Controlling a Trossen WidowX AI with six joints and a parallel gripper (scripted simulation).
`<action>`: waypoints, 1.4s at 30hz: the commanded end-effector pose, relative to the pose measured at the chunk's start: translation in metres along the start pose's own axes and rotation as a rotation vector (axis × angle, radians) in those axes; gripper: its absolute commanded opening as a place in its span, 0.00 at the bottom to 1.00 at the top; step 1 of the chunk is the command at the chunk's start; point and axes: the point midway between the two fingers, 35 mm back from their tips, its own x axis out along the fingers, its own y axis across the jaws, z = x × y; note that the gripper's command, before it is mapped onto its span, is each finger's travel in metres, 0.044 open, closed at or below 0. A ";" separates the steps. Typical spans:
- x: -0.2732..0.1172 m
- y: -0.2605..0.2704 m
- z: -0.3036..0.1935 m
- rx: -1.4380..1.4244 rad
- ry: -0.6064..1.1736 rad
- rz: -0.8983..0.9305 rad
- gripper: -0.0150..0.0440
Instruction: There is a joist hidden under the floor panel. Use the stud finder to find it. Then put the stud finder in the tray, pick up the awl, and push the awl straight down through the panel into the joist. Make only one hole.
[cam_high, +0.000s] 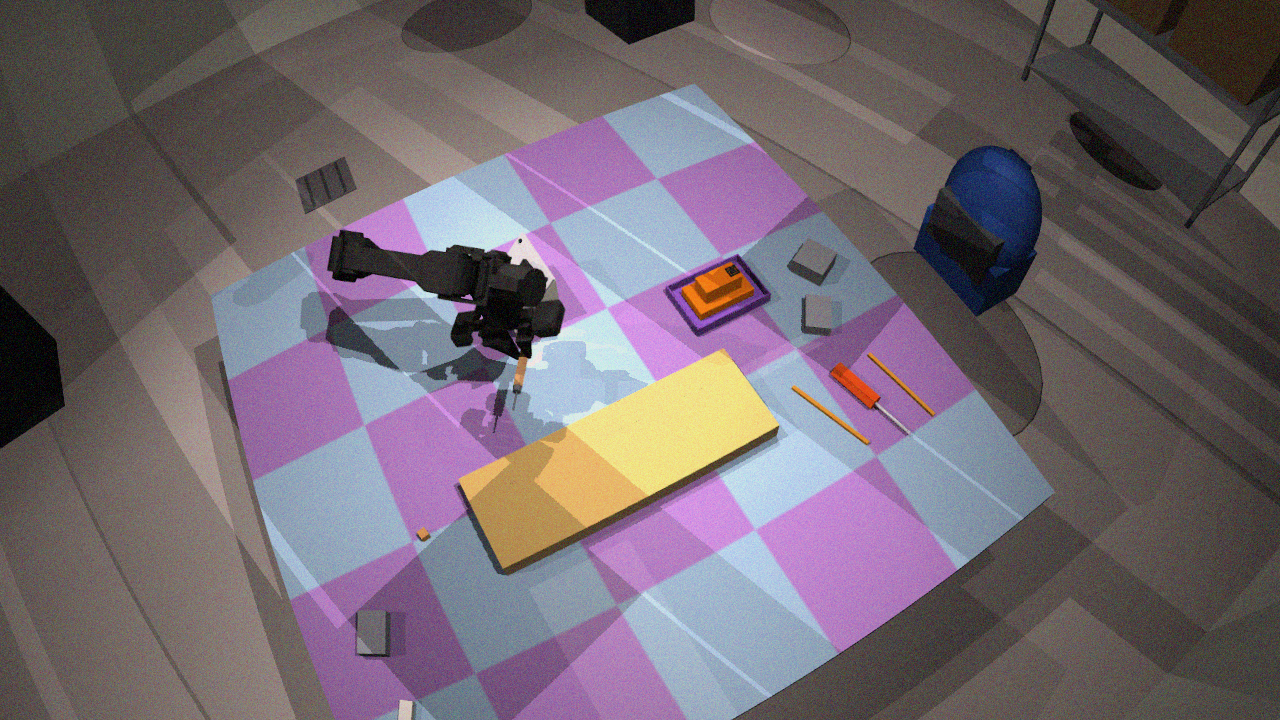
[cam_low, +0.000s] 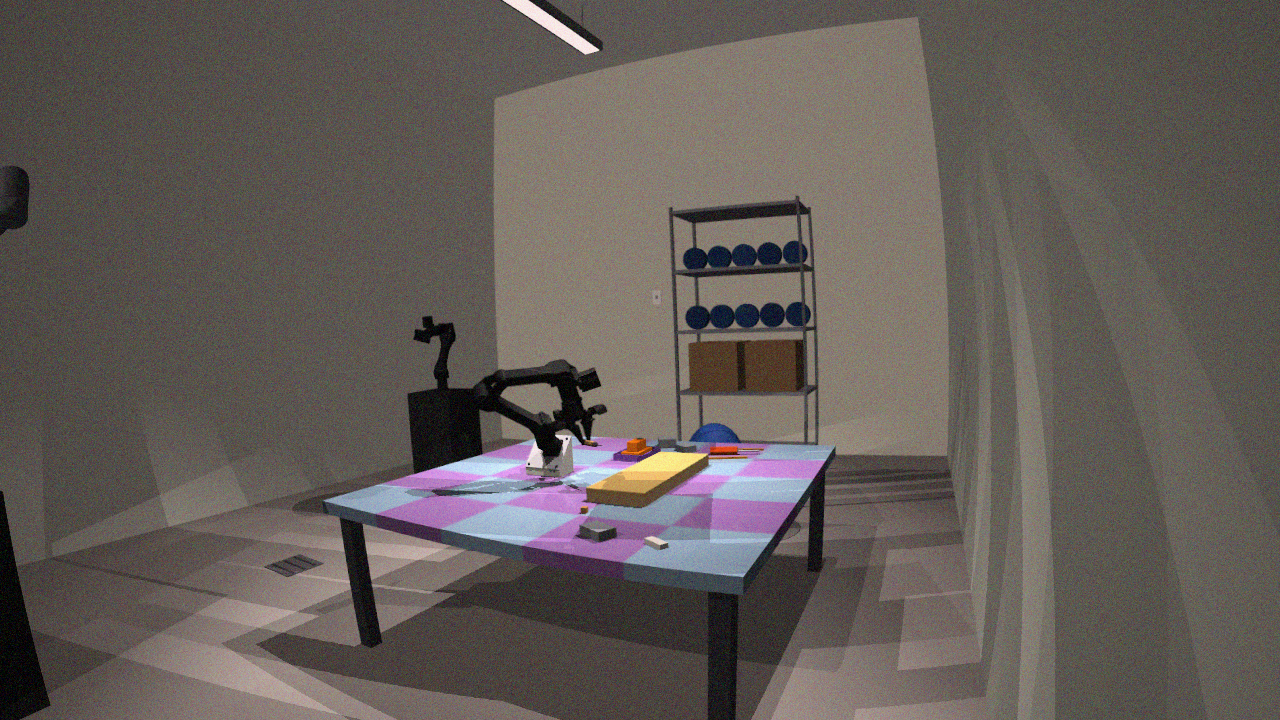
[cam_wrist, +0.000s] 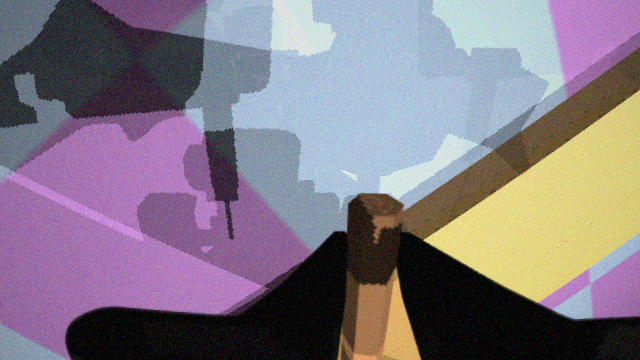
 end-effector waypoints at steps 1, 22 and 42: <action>0.000 -0.014 -0.003 0.221 0.039 -0.127 0.25; -0.033 -0.053 -0.046 1.219 0.040 -0.777 0.25; -0.081 -0.040 -0.080 1.852 -0.199 -1.323 0.25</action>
